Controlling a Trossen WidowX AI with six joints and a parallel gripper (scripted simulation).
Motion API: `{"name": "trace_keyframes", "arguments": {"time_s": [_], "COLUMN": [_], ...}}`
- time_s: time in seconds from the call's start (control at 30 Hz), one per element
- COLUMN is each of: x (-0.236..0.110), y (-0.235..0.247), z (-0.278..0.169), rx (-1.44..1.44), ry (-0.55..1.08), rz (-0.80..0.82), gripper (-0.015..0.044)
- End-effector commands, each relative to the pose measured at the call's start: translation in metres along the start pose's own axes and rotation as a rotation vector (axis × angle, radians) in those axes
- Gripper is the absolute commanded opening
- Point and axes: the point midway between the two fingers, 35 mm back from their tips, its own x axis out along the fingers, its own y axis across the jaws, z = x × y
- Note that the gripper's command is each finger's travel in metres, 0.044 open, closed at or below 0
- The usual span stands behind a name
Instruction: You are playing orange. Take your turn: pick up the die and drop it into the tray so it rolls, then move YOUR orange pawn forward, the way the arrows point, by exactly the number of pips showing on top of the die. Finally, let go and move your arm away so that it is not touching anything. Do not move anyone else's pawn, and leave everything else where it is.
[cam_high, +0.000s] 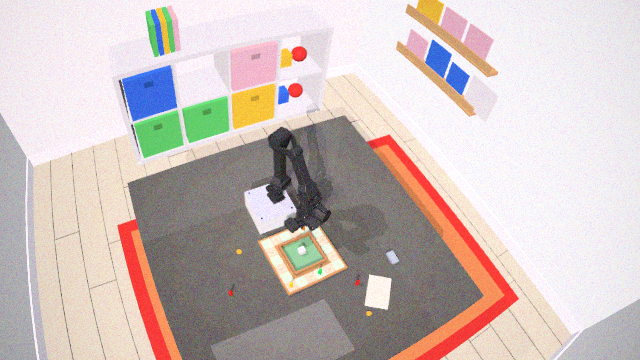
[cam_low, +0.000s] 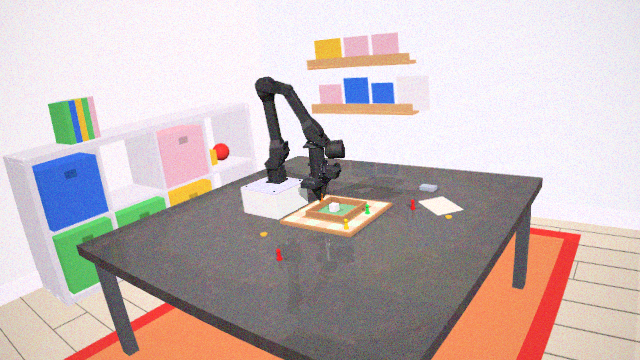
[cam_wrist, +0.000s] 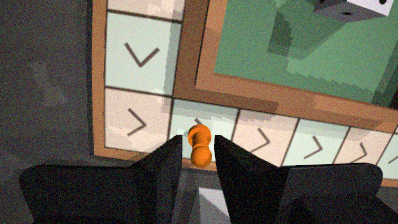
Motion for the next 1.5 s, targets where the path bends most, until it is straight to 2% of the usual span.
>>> {"name": "trace_keyframes", "arguments": {"time_s": [0.0,0.27,0.37,0.73,1.07,1.47], "x": [0.000,0.000,-0.003,-0.066,-0.126,-0.113], "y": [-0.001,-0.001,0.000,0.001,-0.003,-0.027], "z": [0.000,0.000,0.002,0.014,0.005,0.011], "rx": [0.003,0.003,0.003,0.003,0.003,0.003], "ry": [-0.002,-0.002,-0.003,-0.004,-0.004,-0.003], "rz": [-0.003,-0.003,-0.003,-0.003,-0.003,-0.006], "gripper": [0.0055,0.0002,0.0000,0.0000,0.0000,0.0000]}}
